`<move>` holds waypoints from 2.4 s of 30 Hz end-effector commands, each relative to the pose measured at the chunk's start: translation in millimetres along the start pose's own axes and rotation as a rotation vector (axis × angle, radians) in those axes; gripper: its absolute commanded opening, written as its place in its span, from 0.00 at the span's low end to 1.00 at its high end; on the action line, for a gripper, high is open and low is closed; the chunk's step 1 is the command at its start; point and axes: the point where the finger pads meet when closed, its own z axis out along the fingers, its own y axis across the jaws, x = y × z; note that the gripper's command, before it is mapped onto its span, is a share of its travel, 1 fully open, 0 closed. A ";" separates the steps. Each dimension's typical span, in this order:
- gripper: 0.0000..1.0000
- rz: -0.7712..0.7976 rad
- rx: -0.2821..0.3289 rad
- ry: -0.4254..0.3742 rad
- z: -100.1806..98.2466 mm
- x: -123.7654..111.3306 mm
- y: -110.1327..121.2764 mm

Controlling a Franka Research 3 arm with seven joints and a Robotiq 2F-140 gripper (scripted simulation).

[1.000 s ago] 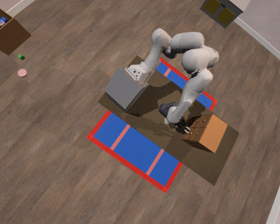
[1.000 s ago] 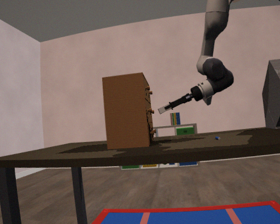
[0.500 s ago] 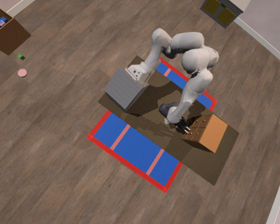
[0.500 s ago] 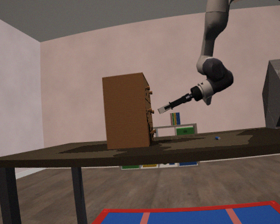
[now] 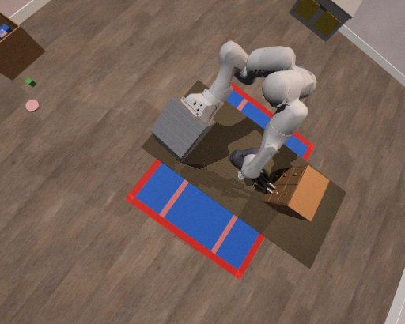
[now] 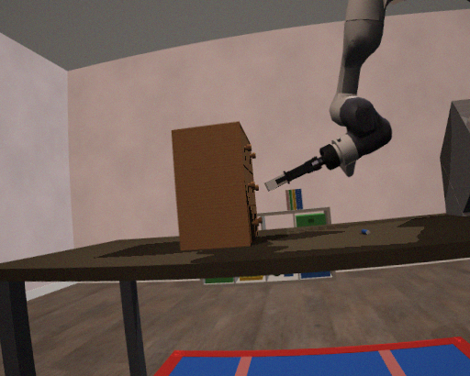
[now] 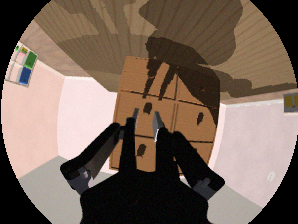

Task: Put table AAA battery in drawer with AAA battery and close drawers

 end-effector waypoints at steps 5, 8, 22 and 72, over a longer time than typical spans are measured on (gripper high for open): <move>0.20 0.006 0.002 -0.001 3.2 -1.1 -0.6; 0.20 0.006 0.002 -0.001 6.4 -2.3 -0.6; 0.20 0.006 0.002 -0.001 25.4 -9.2 -0.7; 0.08 0.006 0.002 -0.001 33.4 -12.2 -0.7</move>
